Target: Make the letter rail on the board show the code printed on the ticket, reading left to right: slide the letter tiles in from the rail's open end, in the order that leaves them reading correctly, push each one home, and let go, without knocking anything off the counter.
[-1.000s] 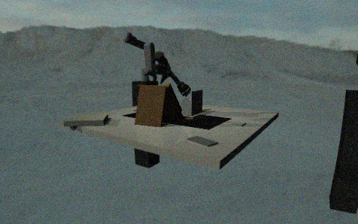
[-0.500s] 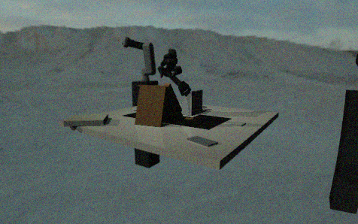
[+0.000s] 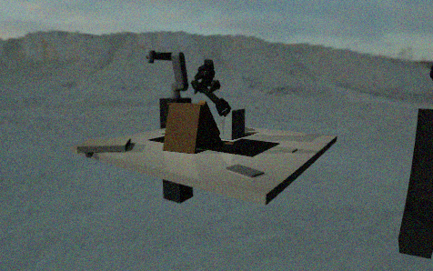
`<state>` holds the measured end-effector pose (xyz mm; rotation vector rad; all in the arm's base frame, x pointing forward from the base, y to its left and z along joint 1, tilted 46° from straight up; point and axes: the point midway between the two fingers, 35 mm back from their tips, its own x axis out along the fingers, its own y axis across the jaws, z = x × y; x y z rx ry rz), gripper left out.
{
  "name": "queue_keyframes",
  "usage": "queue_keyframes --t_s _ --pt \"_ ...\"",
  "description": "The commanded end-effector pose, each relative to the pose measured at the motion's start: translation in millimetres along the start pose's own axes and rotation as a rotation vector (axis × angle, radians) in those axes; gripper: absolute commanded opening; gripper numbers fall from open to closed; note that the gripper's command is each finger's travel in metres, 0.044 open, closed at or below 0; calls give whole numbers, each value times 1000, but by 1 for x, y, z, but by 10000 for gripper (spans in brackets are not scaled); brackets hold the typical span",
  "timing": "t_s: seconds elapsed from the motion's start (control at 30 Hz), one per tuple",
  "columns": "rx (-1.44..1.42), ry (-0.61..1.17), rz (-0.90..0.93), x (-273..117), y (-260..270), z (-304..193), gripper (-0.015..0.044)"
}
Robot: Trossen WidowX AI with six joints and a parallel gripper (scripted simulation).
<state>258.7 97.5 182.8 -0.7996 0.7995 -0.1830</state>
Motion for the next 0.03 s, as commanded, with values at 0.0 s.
queue_keyframes --t_s 0.0 --pt "-1 2 -4 1 0 -1 440"
